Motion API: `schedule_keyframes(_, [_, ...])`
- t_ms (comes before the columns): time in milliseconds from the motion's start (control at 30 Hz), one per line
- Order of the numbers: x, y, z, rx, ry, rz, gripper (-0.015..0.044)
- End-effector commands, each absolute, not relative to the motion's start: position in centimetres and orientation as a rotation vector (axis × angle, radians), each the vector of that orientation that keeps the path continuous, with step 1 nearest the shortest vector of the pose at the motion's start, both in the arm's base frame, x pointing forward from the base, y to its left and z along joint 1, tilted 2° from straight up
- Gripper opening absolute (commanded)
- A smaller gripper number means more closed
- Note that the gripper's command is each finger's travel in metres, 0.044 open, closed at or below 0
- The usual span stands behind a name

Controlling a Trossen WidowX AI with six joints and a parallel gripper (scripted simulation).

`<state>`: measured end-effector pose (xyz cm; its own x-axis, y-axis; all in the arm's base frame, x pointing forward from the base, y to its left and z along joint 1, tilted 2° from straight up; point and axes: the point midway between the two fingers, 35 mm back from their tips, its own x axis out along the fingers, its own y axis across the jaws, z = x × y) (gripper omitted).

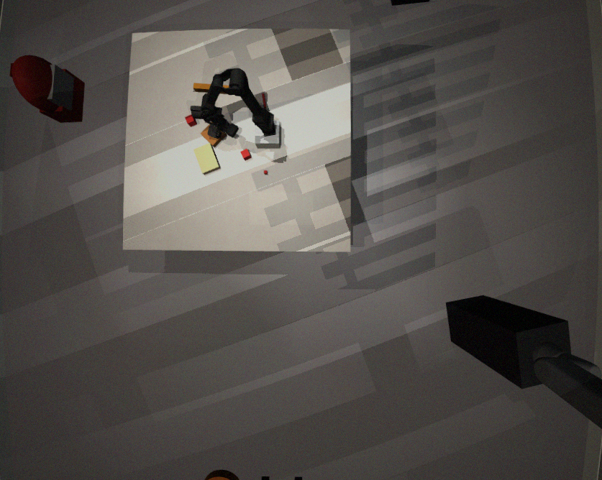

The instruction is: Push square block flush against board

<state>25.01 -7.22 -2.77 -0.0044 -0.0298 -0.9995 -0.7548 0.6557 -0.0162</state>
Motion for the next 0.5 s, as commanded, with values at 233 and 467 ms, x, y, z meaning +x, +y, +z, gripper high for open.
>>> schedule_keyframes(233, [26.04, -6.71, -2.60, -0.693, 1.470, 0.648, 0.0000])
schedule_keyframes(467, [26.41, -6.45, -2.60, -0.692, 1.470, 0.648, 0.0000])
